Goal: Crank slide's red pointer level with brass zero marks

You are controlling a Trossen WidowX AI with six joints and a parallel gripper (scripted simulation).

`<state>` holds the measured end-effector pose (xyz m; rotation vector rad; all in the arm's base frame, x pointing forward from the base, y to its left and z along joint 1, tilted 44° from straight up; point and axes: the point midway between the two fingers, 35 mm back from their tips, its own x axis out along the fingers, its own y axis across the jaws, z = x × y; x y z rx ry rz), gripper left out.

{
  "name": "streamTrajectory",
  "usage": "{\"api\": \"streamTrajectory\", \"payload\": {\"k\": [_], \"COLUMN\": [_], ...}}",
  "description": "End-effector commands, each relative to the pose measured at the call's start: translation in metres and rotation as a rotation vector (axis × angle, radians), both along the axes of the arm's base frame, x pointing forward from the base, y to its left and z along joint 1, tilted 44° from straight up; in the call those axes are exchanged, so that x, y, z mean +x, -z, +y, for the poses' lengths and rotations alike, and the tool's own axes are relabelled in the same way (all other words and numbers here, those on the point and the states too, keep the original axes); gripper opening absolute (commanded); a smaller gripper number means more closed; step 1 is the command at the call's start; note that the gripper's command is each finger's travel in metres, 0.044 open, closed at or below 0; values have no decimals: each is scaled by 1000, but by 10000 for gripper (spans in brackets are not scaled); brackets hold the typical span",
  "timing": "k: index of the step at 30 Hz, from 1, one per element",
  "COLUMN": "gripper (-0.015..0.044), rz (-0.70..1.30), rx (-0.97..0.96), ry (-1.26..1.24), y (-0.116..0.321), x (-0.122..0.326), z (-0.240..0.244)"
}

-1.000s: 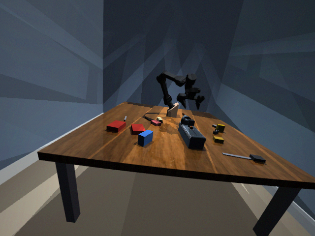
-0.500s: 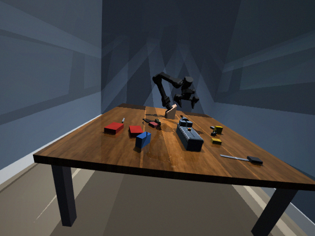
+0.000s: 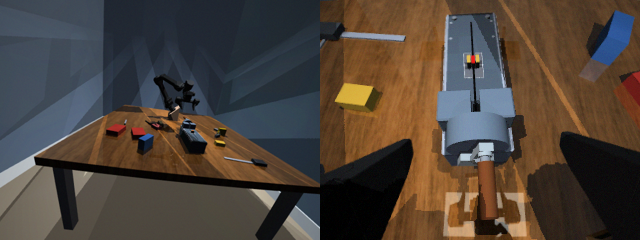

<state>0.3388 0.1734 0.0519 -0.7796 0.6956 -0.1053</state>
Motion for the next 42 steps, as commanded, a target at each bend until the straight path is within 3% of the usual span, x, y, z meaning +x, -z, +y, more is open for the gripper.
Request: {"api": "streamTrajectory", "payload": {"k": [1, 42], "gripper": [440, 440], "rz": [9, 8], "rx": [-12, -14], "ry": [1, 2], "y": [13, 63], "x": [-1, 7], "z": [-13, -60]}}
